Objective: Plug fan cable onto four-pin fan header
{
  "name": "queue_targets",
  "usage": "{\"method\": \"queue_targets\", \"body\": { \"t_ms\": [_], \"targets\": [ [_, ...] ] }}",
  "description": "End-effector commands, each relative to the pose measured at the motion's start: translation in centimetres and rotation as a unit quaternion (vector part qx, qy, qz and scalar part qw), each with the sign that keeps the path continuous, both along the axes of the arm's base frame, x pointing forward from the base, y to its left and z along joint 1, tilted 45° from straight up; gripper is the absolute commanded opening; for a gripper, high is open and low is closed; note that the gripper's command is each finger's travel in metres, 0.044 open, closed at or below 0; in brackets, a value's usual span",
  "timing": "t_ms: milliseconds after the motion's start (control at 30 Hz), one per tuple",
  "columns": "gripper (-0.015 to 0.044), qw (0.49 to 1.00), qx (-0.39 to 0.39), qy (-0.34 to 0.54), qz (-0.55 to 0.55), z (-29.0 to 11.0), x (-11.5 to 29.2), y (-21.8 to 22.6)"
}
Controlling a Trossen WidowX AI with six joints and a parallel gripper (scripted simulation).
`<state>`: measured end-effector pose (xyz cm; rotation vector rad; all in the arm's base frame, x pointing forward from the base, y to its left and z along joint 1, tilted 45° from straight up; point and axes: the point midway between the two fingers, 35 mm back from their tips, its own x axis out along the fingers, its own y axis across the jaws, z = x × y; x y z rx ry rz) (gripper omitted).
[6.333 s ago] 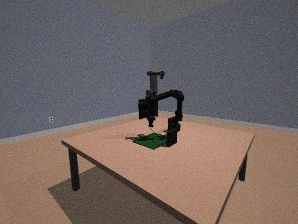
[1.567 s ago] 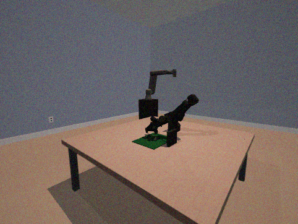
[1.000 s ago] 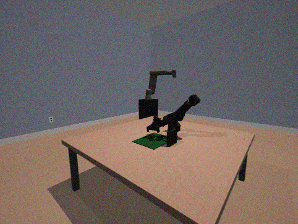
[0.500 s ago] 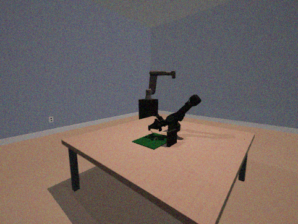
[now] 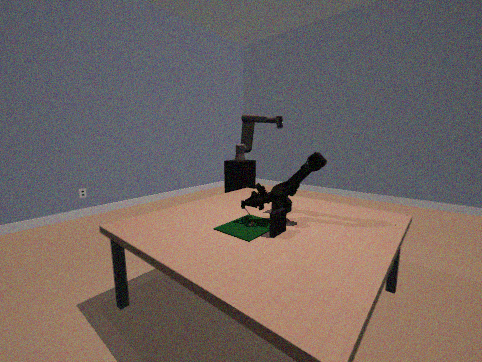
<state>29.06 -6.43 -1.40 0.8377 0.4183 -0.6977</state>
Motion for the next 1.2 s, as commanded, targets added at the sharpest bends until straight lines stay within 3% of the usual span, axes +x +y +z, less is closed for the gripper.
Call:
{"method": "queue_targets", "body": {
  "t_ms": [0,1167],
  "targets": [
    [0.0,1.0,0.0,0.002,0.002,0.0,0.0,-0.1],
    [0.0,1.0,0.001,-0.001,-0.001,-0.7,0.1,0.7]
  ]
}}
